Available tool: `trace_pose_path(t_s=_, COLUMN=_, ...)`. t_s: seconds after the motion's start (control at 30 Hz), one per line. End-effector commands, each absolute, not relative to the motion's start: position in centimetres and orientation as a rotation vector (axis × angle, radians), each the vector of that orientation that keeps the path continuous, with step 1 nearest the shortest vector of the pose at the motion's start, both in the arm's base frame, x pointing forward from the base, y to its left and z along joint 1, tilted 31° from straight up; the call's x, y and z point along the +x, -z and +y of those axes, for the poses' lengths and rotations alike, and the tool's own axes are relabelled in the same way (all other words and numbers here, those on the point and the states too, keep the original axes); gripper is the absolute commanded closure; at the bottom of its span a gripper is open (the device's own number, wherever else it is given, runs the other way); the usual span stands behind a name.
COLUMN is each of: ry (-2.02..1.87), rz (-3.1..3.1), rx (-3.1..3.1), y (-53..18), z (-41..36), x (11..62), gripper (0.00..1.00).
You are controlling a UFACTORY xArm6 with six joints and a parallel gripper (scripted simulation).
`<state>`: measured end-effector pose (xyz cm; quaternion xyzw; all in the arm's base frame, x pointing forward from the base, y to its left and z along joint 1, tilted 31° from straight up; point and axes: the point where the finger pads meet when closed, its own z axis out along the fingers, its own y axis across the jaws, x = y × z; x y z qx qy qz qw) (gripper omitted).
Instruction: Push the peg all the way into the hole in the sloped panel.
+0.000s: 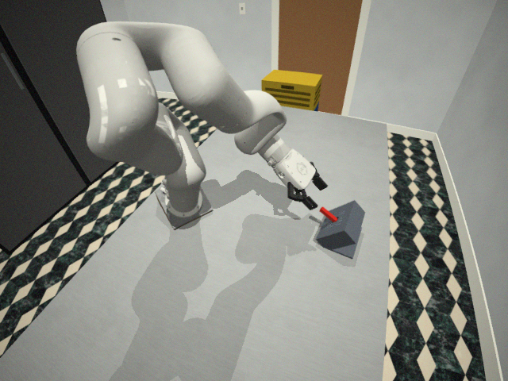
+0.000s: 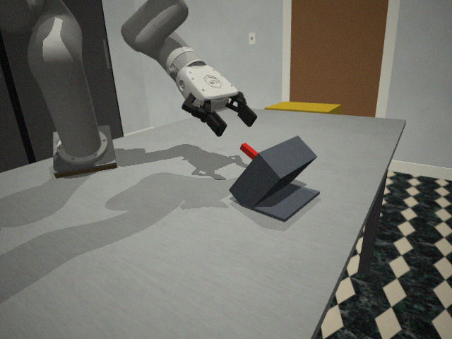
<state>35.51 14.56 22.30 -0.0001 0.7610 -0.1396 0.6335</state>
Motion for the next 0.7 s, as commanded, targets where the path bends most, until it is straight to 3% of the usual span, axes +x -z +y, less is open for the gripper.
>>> trace_pose_path(t_s=0.0, ry=0.317, rz=1.740, rx=0.001, y=-22.6, z=14.8, x=34.4, gripper=0.00)
trace_pose_path(t_s=0.67, ry=0.322, rz=1.758, rx=-0.005, y=-23.0, z=15.4, x=31.0, gripper=0.00)
